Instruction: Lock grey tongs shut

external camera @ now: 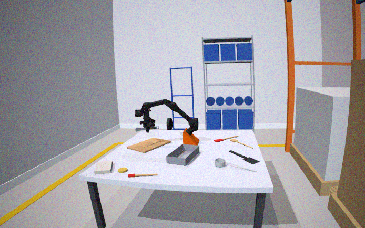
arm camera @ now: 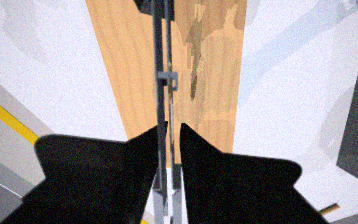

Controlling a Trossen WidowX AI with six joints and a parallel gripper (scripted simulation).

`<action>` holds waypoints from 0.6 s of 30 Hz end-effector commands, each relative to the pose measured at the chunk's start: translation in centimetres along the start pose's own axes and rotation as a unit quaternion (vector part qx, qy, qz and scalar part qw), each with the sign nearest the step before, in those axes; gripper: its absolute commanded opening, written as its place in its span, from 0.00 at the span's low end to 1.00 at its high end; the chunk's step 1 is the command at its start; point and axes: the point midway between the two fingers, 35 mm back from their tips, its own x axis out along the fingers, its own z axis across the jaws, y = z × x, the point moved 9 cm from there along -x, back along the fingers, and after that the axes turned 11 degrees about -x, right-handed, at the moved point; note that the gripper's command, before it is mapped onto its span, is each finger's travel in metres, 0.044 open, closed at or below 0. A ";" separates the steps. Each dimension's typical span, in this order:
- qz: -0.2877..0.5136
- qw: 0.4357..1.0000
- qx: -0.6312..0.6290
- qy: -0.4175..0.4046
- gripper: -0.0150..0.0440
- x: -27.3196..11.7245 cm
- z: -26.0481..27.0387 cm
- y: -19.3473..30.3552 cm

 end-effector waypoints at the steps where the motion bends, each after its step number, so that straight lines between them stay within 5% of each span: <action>1: 0.002 1.000 0.002 0.000 0.00 0.7 0.0 0.1; 18: 0.002 1.000 0.003 -0.001 0.00 3.5 0.0 0.1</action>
